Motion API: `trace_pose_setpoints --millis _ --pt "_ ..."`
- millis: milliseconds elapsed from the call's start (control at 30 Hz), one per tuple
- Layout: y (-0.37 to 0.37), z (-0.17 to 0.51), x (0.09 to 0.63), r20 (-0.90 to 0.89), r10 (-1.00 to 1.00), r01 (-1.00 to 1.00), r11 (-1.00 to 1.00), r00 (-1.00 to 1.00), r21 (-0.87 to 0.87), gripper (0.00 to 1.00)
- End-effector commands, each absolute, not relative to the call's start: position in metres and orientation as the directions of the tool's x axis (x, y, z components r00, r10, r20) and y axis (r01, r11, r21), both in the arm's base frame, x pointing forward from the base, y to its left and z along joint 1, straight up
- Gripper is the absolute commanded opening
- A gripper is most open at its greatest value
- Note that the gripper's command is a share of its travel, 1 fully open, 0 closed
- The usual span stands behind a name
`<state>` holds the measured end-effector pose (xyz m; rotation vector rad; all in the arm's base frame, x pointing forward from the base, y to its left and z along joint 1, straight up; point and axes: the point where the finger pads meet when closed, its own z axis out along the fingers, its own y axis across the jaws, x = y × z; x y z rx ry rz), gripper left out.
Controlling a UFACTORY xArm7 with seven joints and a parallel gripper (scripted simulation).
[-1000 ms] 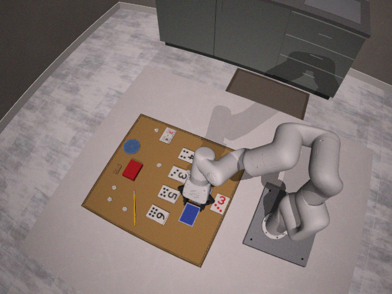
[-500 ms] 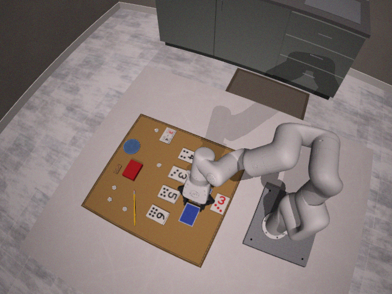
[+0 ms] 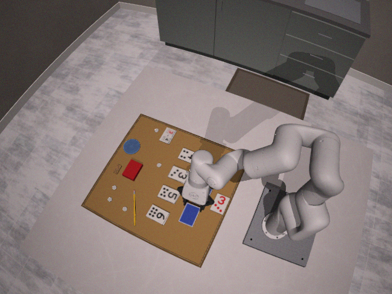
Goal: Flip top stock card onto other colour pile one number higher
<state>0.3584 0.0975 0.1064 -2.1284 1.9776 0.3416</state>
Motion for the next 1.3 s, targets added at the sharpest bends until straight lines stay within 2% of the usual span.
trace_pose_setpoints --millis 0,667,1167,1267 --pt "0.098 0.108 0.360 -0.279 -0.958 -0.997 -0.073 0.071 -0.003 0.74" --pt "0.102 0.109 0.359 -0.035 -0.997 -0.997 -0.073 0.073 -0.003 0.74" --pt "0.109 0.107 0.359 0.362 -0.930 -0.997 -0.073 0.068 0.000 0.74" --pt "0.110 0.107 0.359 0.395 -0.916 -0.997 -0.072 0.066 0.000 0.74"
